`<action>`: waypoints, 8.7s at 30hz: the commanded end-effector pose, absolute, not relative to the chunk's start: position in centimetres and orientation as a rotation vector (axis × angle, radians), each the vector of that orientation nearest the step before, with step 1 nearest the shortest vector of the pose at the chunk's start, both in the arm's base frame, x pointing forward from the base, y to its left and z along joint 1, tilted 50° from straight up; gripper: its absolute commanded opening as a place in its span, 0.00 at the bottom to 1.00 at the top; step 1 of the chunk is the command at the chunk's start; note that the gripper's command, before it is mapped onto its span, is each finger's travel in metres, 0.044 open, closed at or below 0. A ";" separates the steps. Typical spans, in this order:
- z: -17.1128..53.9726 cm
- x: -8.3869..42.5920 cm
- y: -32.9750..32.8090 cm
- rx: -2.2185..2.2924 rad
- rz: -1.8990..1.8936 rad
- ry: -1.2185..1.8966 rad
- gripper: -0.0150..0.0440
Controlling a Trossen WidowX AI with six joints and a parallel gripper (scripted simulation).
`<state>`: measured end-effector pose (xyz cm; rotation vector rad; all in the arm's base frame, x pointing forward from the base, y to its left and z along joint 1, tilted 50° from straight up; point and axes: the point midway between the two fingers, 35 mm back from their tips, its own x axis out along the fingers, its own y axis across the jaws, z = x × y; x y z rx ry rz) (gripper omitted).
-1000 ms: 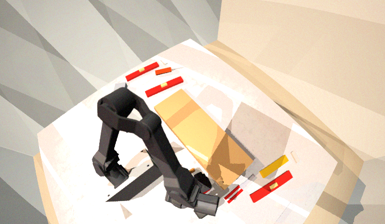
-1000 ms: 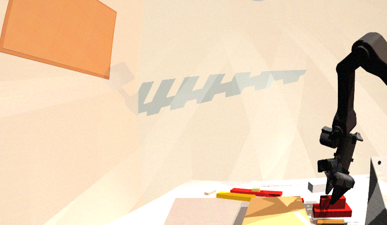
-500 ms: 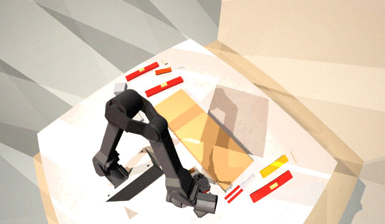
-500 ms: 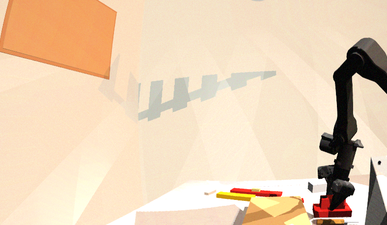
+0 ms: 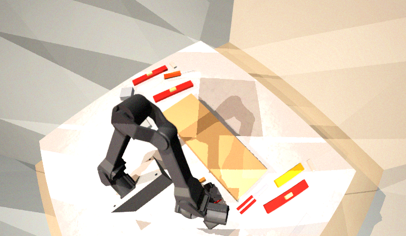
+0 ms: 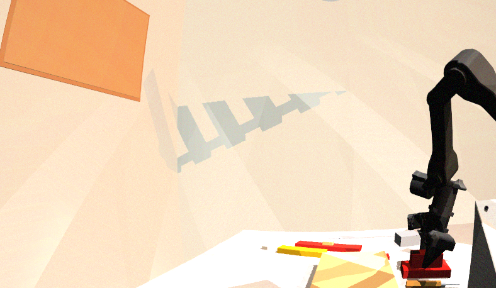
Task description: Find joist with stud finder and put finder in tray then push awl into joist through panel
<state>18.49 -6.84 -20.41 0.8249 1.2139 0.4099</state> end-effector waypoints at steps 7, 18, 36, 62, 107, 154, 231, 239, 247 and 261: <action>-20.4 18.5 -6.8 0.831 0.409 1.212 0.58; -19.3 18.6 -8.5 0.829 0.405 1.213 0.26; -13.7 17.9 -14.6 0.827 0.405 1.215 0.25; -14.4 28.2 -18.5 0.782 0.436 1.191 0.25; -16.9 36.2 -15.1 0.765 0.482 1.167 0.25; -14.0 36.7 -8.0 0.771 0.487 1.167 0.25; 4.3 37.9 7.9 0.783 0.493 1.168 0.25; 6.3 38.0 9.6 0.784 0.494 1.167 0.25; 8.2 38.2 11.2 0.784 0.495 1.167 0.25; 11.4 38.4 13.8 0.786 0.496 1.166 0.25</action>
